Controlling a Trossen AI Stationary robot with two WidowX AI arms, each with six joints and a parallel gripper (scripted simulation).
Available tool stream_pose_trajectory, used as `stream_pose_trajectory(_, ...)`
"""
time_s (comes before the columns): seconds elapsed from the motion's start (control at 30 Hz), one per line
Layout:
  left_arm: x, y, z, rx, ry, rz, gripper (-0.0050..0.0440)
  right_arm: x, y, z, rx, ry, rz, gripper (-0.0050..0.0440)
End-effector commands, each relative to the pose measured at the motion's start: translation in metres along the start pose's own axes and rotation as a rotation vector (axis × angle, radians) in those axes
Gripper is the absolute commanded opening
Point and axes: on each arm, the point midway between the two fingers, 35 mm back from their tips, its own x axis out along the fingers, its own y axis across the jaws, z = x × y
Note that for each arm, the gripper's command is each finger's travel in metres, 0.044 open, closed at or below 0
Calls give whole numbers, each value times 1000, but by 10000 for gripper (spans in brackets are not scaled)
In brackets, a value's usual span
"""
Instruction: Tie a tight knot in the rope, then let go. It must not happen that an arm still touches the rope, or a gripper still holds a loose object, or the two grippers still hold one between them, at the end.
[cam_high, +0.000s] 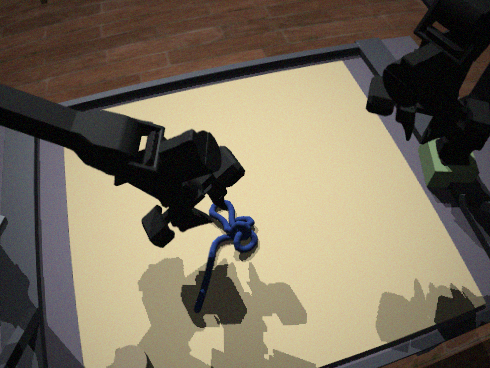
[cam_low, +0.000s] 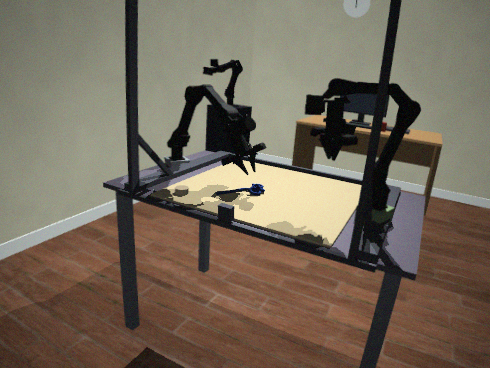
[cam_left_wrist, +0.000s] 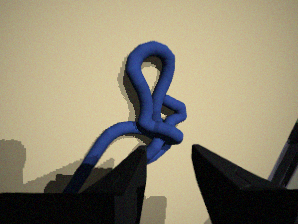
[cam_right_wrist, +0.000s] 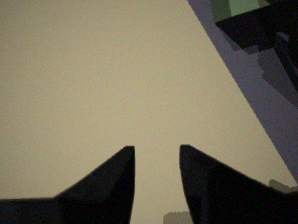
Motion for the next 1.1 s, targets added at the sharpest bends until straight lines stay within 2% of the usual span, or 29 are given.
stream_pose_trajectory(0.0,-2,-14,-6,-2,18,-28,140,-3,0,1,2,7,12,100)
stream_pose_trajectory(0.67,29,-36,-19,-3,19,-30,140,-3,0,1,2,7,12,100)
stream_pose_trajectory(1.07,35,-34,-19,-3,19,-30,140,-3,0,1,2,7,12,100)
